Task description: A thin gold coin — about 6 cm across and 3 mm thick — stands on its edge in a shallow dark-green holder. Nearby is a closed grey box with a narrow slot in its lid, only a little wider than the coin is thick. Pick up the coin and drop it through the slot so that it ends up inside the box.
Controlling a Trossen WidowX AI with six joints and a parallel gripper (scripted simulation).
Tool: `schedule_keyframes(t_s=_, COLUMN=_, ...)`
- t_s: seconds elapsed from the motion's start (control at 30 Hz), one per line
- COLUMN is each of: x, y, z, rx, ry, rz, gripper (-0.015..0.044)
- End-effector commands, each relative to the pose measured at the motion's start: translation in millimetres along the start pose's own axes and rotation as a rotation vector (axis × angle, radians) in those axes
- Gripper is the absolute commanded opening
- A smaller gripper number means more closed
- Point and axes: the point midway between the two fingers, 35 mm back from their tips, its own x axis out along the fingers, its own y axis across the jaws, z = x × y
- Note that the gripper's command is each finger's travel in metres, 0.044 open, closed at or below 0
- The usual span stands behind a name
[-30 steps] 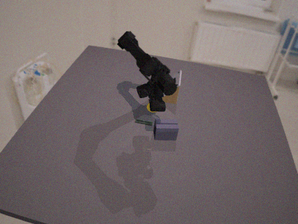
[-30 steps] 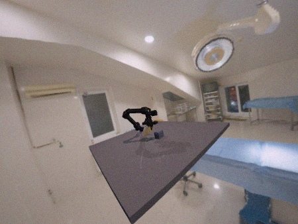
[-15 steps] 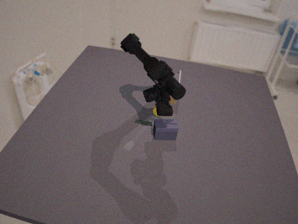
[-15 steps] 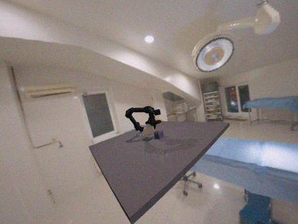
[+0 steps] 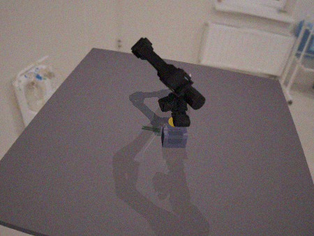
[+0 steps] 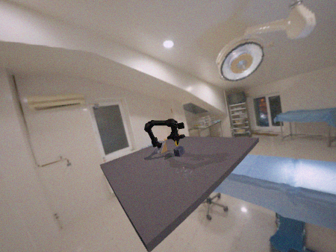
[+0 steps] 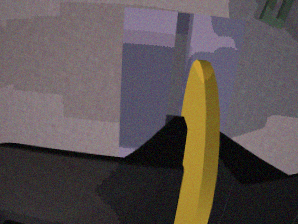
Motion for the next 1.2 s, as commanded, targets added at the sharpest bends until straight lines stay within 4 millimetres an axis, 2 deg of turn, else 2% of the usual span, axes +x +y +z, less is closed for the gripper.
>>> schedule_keyframes(t_s=0.0, x=-0.4, y=0.3, z=0.4, rx=0.005, ry=0.002, rz=0.001, gripper=0.0000)
schedule_keyframes(t_s=1.17, x=0.6, y=3.7, z=-3.6, rx=0.011, ry=-0.003, rz=0.000, gripper=0.0000)
